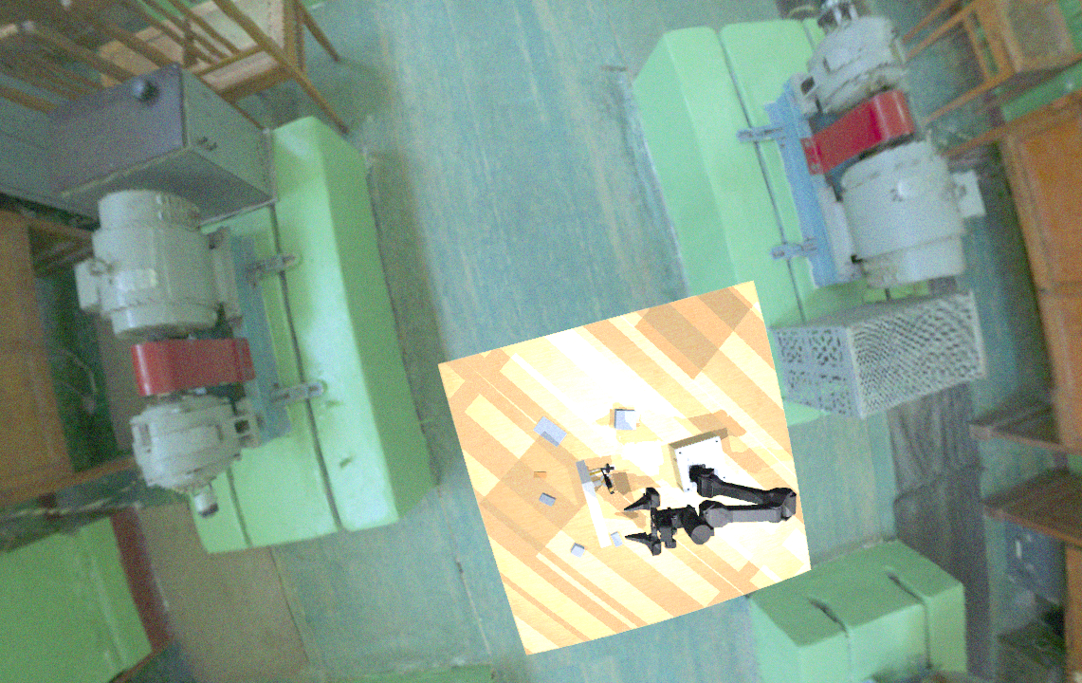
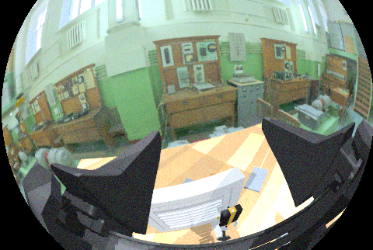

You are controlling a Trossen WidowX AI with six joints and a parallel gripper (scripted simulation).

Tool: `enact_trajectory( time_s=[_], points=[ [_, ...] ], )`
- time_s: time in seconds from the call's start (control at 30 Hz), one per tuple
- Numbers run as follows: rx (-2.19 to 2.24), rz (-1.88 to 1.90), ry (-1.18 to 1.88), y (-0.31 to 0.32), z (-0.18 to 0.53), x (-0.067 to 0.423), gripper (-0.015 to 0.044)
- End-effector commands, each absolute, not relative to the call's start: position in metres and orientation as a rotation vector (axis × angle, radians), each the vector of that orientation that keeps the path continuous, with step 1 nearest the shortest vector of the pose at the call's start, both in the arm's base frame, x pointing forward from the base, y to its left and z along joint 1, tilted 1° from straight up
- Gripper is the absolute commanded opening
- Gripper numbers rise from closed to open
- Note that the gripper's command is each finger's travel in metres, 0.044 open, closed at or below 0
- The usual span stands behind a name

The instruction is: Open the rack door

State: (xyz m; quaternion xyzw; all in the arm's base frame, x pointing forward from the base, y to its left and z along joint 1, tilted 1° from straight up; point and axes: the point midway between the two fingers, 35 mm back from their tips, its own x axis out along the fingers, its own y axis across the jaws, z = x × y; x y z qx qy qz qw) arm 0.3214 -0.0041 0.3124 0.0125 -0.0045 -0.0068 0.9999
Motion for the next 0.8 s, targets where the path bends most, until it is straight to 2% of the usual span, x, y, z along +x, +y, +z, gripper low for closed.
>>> enact_trajectory(
  time_s=[0.0,0.1,0.13,0.77],
  points=[
    [0.024,-0.014,-0.005,-0.004,0.312,0.322,0.0374],
    [0.014,-0.017,0.043,-0.005,0.309,0.328,0.0295],
    [0.009,-0.018,0.064,-0.006,0.307,0.331,0.0285],
    [-0.069,-0.02,0.463,-0.014,0.275,0.369,0.0285]
  ],
)
